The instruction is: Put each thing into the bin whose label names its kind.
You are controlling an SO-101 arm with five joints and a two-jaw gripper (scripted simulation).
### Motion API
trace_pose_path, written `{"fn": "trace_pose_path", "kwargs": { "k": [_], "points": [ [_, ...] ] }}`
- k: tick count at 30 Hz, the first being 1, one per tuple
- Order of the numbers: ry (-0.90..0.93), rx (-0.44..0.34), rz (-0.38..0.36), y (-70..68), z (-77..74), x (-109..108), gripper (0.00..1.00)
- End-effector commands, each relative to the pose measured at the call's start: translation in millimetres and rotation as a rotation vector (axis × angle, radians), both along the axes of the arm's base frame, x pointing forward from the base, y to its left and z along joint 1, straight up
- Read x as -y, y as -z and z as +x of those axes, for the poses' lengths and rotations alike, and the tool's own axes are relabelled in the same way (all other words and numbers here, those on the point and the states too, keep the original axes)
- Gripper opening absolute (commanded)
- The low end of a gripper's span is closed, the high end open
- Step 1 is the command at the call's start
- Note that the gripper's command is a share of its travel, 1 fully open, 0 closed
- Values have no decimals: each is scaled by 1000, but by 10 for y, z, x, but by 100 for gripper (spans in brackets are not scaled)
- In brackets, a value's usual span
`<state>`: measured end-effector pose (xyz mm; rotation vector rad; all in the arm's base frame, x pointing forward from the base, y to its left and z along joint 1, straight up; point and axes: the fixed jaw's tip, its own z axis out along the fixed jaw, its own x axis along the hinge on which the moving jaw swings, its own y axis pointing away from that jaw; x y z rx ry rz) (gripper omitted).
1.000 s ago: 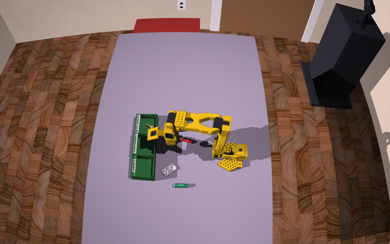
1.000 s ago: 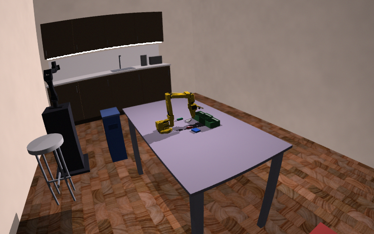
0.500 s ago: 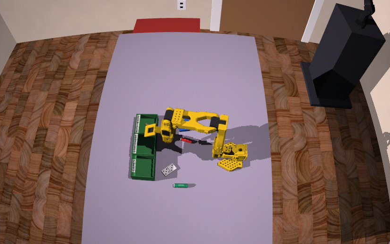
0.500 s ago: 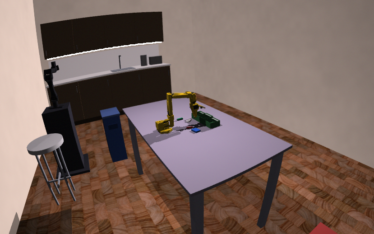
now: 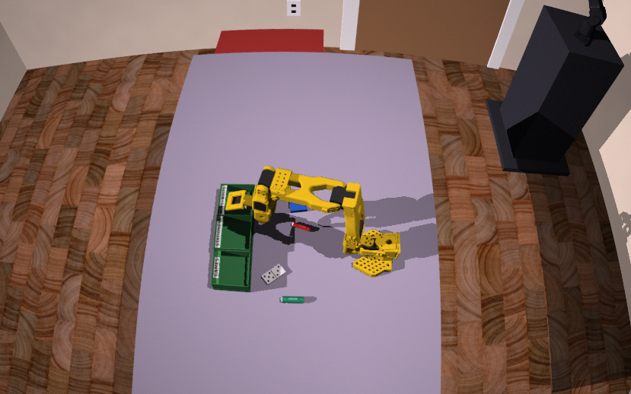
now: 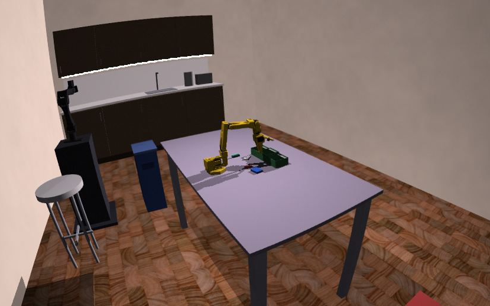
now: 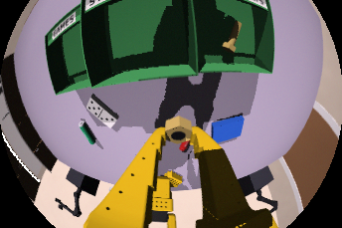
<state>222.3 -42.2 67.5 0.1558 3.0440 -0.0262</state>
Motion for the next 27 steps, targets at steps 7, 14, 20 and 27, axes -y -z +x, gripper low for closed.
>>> {"fn": "trace_pose_path", "kwargs": {
  "k": [7, 14, 20, 27],
  "points": [
    [22, 44, -8, -89, 60, 45, 0],
    [46, 58, -10, -96, 132, 94, 0],
    [79, 77, -13, -99, 229, 167, 0],
    [118, 99, -17, -95, 333, 254, 0]
  ]
}}
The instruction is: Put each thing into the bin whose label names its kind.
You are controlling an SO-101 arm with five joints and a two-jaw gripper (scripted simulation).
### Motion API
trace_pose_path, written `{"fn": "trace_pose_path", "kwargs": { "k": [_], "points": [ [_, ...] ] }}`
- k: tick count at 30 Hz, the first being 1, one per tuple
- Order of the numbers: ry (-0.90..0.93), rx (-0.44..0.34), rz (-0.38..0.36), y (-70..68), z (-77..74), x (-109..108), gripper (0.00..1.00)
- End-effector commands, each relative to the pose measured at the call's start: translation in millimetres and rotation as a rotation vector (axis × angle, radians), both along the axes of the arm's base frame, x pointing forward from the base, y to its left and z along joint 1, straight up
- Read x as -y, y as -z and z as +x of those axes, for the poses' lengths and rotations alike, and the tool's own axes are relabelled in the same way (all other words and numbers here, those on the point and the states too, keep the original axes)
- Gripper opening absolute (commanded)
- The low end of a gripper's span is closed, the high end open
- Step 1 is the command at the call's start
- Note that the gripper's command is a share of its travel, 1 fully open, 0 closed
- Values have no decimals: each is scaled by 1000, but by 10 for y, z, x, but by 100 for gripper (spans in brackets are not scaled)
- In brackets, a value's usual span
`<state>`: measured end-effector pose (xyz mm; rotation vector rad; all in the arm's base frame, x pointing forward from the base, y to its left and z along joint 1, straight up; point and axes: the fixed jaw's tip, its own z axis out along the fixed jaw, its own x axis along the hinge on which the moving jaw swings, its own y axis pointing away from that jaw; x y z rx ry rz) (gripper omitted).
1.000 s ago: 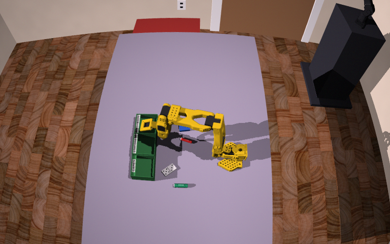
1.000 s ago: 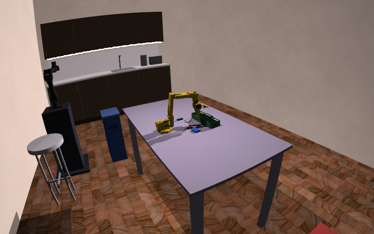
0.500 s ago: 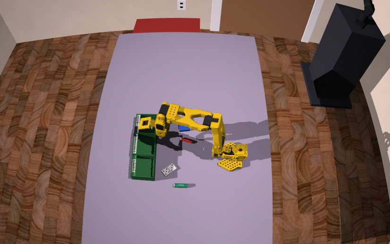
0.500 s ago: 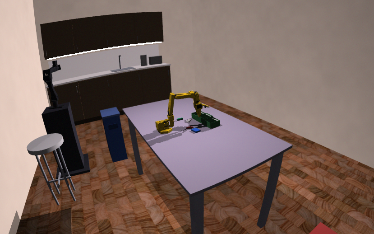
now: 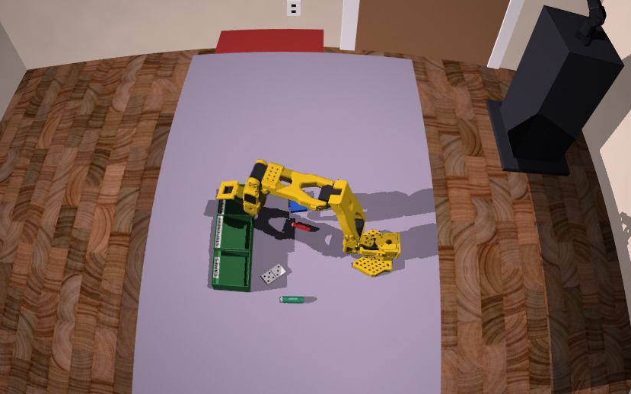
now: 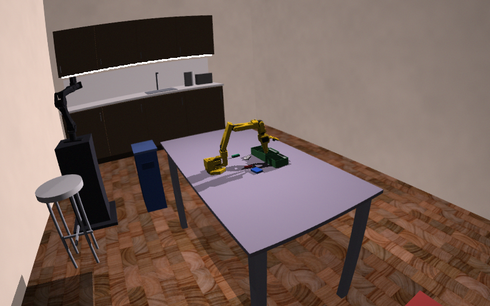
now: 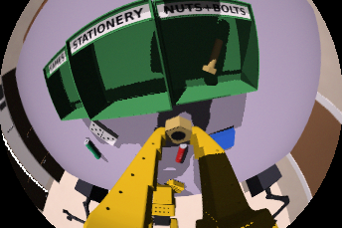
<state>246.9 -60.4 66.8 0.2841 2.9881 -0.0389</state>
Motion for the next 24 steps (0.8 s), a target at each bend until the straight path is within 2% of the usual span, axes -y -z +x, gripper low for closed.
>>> {"fn": "trace_pose_path", "kwargs": {
  "k": [1, 16, 24],
  "points": [
    [36, 55, -12, -101, 98, 83, 0],
    [54, 67, -14, -99, 147, 124, 0],
    [92, 109, -22, -111, 279, 214, 0]
  ]
}}
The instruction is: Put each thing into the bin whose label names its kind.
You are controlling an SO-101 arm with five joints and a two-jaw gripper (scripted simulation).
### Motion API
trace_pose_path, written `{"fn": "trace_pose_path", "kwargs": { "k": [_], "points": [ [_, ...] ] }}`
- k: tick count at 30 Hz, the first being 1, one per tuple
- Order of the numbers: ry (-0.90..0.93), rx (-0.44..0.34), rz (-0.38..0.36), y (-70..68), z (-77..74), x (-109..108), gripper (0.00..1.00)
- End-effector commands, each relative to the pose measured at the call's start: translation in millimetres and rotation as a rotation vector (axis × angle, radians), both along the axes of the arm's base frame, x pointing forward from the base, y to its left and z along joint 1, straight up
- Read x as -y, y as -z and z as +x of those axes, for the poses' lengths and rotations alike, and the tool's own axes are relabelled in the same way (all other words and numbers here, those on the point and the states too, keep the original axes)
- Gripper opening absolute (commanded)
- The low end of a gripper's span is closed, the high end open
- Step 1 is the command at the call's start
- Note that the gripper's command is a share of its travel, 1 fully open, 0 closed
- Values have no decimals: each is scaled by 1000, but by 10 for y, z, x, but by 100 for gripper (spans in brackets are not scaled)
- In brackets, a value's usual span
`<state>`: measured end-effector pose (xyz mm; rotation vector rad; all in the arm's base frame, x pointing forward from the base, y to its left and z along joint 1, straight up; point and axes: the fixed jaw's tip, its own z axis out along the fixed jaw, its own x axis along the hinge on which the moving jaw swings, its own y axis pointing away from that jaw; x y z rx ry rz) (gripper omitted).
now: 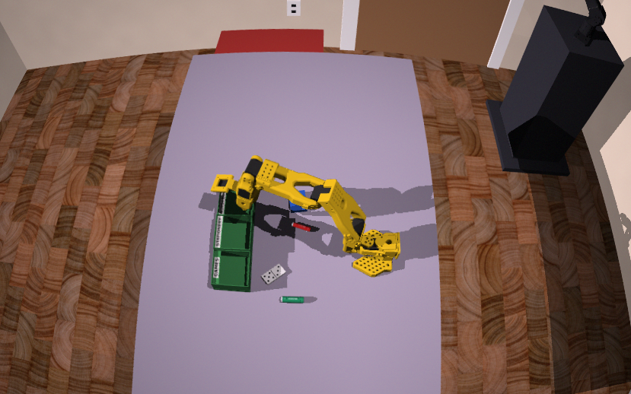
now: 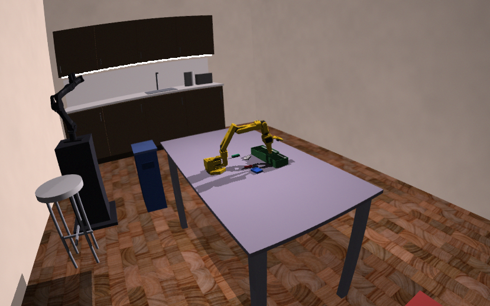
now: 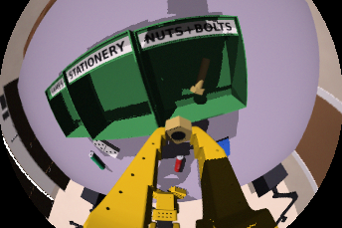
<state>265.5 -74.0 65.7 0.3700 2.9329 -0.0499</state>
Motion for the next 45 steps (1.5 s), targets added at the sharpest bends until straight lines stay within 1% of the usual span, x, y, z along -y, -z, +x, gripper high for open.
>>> {"fn": "trace_pose_path", "kwargs": {
  "k": [1, 4, 10, 14, 38, 39, 45],
  "points": [
    [38, 71, -17, -123, 113, 93, 0],
    [45, 78, -18, -123, 134, 109, 0],
    [83, 119, -26, -118, 230, 193, 0],
    [97, 135, -29, -113, 259, 224, 0],
    [101, 139, -30, -112, 267, 232, 0],
    [123, 186, -47, -165, 301, 319, 0],
    [123, 186, -47, -165, 301, 319, 0]
  ]
}}
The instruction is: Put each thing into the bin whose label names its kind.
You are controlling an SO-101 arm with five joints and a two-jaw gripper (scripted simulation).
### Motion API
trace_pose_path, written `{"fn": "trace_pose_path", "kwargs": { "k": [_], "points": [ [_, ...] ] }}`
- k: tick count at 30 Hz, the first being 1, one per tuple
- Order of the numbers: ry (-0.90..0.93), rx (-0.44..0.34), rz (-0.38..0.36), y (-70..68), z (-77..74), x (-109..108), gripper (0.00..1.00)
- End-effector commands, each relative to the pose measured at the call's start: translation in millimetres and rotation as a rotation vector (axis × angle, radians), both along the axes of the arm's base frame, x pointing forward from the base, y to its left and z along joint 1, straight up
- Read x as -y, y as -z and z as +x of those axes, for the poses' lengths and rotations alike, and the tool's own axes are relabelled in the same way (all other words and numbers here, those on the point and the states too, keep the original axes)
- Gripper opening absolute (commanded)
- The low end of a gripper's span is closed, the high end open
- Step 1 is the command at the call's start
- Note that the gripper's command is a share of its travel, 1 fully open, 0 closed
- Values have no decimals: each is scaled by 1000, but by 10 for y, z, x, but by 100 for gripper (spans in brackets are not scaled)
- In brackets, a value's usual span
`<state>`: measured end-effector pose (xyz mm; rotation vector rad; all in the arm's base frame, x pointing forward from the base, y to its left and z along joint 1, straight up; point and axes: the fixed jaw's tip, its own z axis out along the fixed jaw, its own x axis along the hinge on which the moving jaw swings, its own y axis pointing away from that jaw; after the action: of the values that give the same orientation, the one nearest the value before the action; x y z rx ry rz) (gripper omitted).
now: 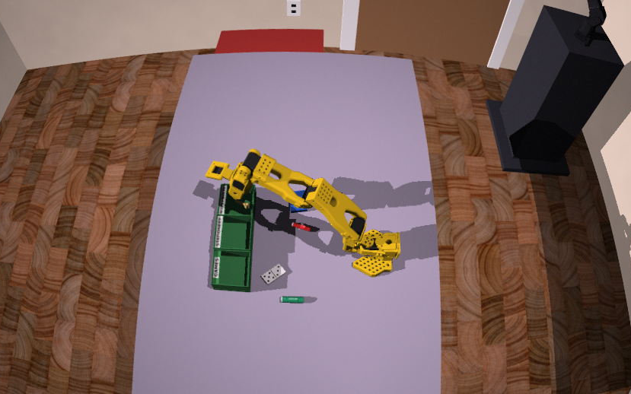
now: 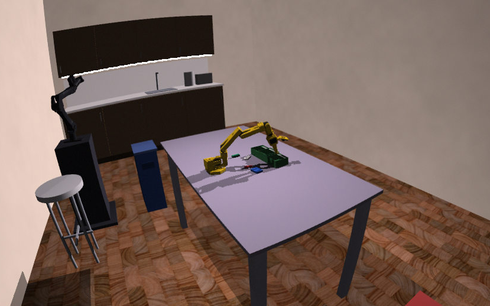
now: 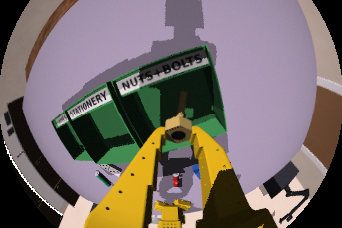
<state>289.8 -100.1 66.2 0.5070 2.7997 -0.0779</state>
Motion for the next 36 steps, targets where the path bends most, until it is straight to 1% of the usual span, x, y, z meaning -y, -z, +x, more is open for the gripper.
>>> {"fn": "trace_pose_path", "kwargs": {
  "k": [1, 16, 36],
  "points": [
    [17, 74, -25, -160, 58, 57, 0],
    [17, 73, -24, -154, 58, 58, 0],
    [18, 51, -16, -66, 58, 58, 0]
  ]
}}
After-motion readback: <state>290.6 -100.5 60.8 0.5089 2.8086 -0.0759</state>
